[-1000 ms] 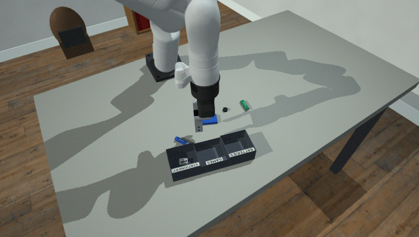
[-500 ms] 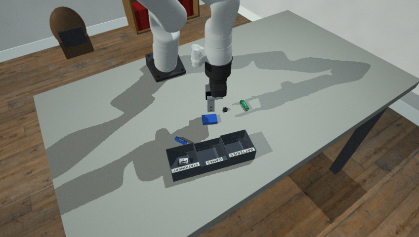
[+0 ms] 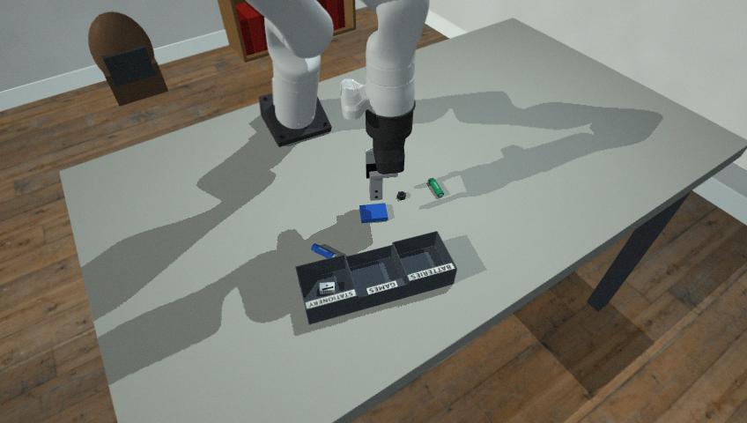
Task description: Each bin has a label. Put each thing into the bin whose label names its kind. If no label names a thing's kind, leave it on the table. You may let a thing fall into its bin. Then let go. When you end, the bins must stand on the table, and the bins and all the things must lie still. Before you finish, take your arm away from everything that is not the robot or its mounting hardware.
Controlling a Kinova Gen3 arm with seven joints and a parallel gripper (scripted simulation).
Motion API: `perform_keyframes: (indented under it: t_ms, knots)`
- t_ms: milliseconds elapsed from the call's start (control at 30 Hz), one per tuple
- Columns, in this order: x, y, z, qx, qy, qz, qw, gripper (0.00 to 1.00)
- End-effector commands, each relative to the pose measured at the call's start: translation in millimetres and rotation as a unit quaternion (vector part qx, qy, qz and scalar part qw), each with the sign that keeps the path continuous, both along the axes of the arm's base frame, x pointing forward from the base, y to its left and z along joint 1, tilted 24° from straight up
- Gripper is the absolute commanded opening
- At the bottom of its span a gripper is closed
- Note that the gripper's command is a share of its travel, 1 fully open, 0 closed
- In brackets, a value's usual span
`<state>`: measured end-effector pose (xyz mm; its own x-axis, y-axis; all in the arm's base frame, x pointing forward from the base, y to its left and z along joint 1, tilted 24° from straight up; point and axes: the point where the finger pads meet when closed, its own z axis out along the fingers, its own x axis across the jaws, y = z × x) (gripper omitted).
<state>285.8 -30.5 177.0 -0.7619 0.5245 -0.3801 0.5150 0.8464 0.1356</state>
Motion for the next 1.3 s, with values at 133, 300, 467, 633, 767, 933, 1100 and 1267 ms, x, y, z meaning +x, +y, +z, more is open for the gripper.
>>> perform_keyframes:
  t_ms: [133,300,467,633,767,933,1100,1267]
  knots:
    - [2.2,-4.9,1.7,-0.004,-0.001,0.0,1.0,1.0]
    - [2.9,-5.7,2.2,-0.004,-0.001,0.0,1.0,1.0]
    - [3.8,-3.1,-3.1,-0.001,-0.002,0.001,1.0,1.0]
    - [9.7,-4.0,-17.9,0.0,-0.002,-0.001,1.0,1.0]
    - [14.3,-3.8,-28.9,0.0,-0.002,-0.001,1.0,1.0]
    - [22.1,-2.9,-47.2,0.0,-0.001,0.0,1.0,1.0]
    - [24.9,-0.5,-52.6,-0.001,-0.001,-0.001,1.0,1.0]
    - [25.1,-1.6,-52.1,-0.005,-0.002,-0.003,1.0,1.0]
